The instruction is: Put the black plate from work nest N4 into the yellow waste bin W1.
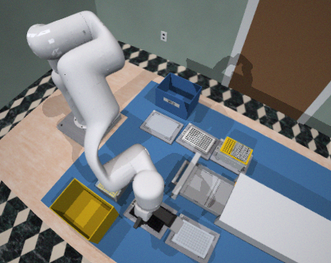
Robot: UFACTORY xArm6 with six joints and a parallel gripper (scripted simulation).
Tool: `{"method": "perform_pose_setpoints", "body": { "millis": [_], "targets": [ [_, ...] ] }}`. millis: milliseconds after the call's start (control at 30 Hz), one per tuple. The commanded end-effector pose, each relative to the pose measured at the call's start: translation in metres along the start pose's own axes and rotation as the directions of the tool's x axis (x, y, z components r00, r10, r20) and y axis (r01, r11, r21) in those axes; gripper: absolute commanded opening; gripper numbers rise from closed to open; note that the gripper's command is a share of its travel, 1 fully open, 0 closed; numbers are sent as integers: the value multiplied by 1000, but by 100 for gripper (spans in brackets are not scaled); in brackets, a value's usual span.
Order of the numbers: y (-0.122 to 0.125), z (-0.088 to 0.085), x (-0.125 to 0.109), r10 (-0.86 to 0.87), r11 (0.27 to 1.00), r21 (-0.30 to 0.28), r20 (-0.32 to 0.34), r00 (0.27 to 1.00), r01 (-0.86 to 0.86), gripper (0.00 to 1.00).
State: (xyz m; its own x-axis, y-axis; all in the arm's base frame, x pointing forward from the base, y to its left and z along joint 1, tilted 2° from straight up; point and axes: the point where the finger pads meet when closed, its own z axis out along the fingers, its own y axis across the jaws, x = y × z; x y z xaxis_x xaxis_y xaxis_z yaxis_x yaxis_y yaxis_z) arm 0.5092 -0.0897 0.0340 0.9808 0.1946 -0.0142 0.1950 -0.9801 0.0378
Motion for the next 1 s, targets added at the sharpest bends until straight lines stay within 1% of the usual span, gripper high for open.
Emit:
{"method": "perform_pose_setpoints", "body": {
  "millis": [0,500,967],
  "targets": [
    [1,5,2,0,1000,-2,-5,1000,0,100],
    [1,6,2,0,1000,-2,-5,1000,0,100],
    [1,15,2,0,1000,-2,-5,1000,0,100]
  ]
}}
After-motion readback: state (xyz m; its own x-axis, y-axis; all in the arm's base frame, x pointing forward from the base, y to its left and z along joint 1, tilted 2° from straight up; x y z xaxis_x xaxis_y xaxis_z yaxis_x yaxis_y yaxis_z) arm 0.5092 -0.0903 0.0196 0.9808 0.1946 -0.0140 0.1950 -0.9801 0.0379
